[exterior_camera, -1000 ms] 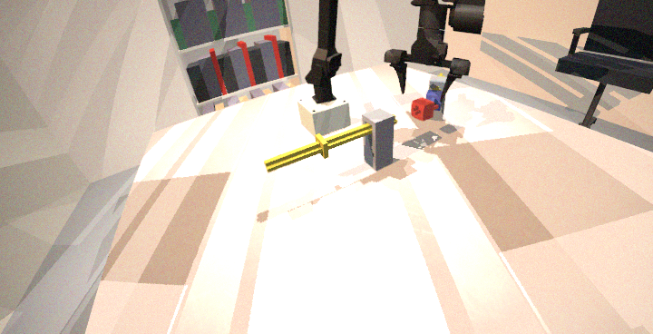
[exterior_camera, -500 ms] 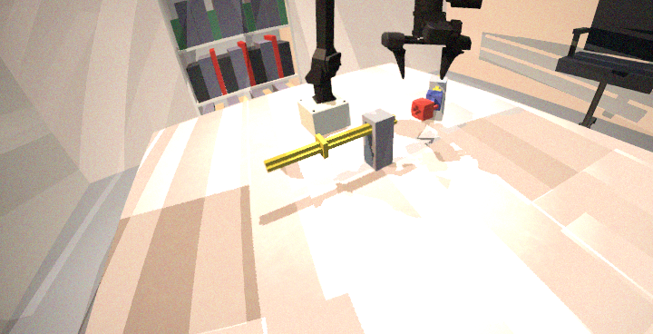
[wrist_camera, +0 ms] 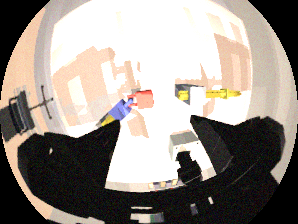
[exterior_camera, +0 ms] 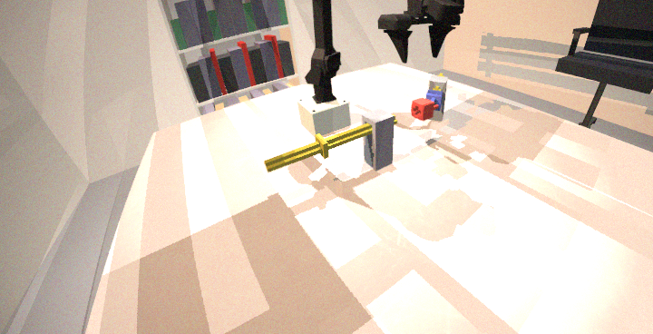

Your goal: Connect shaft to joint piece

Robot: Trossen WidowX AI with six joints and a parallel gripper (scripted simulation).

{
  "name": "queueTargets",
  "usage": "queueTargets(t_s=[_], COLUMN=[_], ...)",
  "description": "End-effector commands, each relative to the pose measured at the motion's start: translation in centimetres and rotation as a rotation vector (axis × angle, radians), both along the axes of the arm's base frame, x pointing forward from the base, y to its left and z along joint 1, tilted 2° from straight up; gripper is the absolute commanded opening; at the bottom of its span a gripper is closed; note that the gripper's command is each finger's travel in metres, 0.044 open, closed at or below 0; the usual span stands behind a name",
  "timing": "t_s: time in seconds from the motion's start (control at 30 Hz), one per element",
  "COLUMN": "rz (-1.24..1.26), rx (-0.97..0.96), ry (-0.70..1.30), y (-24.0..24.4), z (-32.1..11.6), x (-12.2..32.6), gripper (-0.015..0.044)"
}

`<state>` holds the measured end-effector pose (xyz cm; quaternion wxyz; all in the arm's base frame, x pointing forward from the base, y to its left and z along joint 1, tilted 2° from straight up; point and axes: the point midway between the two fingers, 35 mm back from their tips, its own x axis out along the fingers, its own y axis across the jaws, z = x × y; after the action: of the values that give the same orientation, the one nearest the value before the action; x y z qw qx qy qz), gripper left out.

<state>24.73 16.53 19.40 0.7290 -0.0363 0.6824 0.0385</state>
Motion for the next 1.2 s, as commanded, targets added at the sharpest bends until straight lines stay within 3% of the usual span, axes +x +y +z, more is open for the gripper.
queueTargets(t_s=[0.0,0.27,1.17], rz=[0.051,-0.017,-0.88], rx=[0.006,0.016,0.274], ry=[0.002,0.013,0.251], y=[0.0,-0.3,-5.3], z=[0.5,0.0,-3.9], x=[-0.1,0.1,1.5], gripper=[0.044,0.044,0.044])
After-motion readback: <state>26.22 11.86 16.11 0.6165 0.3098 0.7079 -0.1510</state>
